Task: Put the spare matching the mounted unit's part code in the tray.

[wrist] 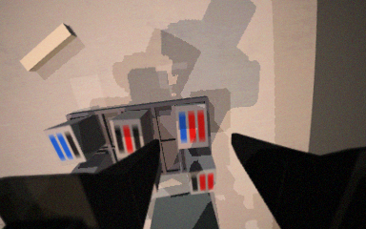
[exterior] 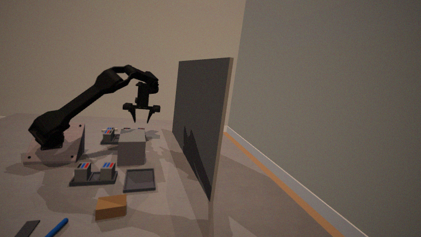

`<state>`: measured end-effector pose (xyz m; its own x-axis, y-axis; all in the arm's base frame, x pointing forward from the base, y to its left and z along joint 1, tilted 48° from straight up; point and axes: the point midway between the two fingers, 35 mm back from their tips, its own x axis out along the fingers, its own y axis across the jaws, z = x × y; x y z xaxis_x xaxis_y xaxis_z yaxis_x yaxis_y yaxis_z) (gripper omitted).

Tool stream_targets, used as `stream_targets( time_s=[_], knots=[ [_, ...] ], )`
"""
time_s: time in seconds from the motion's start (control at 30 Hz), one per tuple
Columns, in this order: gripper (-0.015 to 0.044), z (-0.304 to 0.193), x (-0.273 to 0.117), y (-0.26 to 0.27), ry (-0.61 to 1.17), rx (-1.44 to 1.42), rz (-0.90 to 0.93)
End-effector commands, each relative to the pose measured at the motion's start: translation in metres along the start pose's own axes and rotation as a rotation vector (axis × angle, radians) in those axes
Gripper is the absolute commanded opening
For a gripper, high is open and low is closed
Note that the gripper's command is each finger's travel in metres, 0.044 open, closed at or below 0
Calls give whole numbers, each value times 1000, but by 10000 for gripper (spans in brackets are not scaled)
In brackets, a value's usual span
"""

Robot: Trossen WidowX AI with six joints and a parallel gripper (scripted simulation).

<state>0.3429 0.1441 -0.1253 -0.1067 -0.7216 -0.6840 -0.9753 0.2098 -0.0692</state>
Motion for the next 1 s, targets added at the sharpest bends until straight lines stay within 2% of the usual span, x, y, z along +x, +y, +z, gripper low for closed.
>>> stream_targets(
  time_s=[0.0,0.97],
  knots=[
    [300,0,7,-1,4,-4,-4],
    [300,-1,55,-2,6,-3,-4]
  ],
)
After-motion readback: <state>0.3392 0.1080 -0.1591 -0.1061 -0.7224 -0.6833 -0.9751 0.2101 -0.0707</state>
